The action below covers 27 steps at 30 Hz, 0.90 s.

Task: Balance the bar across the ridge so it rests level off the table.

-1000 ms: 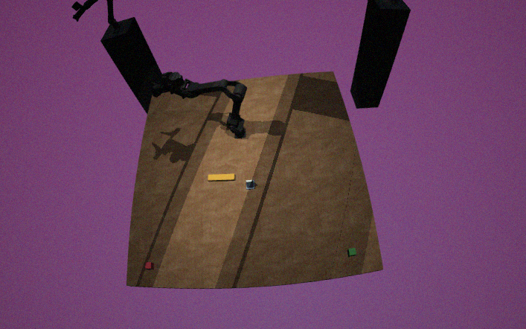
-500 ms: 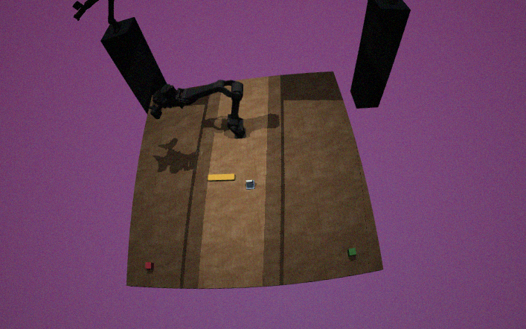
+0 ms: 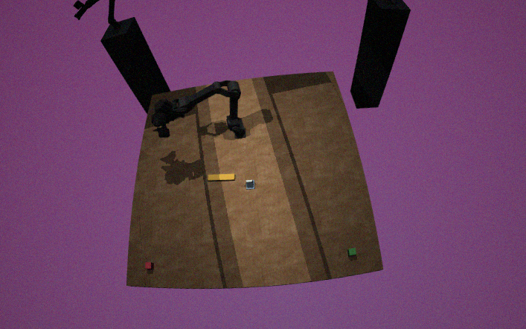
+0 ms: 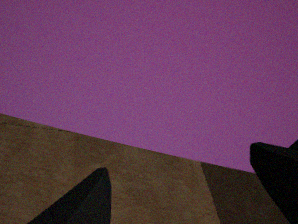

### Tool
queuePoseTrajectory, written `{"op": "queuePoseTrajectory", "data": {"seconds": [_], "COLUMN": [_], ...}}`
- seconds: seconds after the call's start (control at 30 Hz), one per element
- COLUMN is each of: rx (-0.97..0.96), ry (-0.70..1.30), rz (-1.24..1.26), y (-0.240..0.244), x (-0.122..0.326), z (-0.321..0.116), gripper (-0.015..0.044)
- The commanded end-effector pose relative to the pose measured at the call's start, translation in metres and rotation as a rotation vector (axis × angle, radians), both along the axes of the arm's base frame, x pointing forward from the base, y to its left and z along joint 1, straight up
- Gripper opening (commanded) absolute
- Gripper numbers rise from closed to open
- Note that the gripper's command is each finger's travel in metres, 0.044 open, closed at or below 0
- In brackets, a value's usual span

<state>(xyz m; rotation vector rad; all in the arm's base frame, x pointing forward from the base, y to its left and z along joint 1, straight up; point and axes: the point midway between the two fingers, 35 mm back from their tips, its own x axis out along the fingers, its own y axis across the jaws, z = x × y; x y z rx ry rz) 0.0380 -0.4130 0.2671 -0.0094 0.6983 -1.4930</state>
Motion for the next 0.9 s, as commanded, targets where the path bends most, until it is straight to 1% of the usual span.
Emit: {"op": "queuePoseTrajectory", "data": {"seconds": [0.0, 0.13, 0.5, 0.87], "rx": [0.075, 0.143, 0.283, 0.395], "ry": [0.095, 0.195, 0.389, 0.676], "rz": [0.119, 0.243, 0.546, 0.94], "y": [0.003, 0.011, 0.042, 0.089], "x": [0.026, 0.052, 0.113, 0.166], "z": [-0.014, -0.028, -0.062, -0.092], "gripper": [0.0315, 0.0315, 0.0315, 0.0315]}}
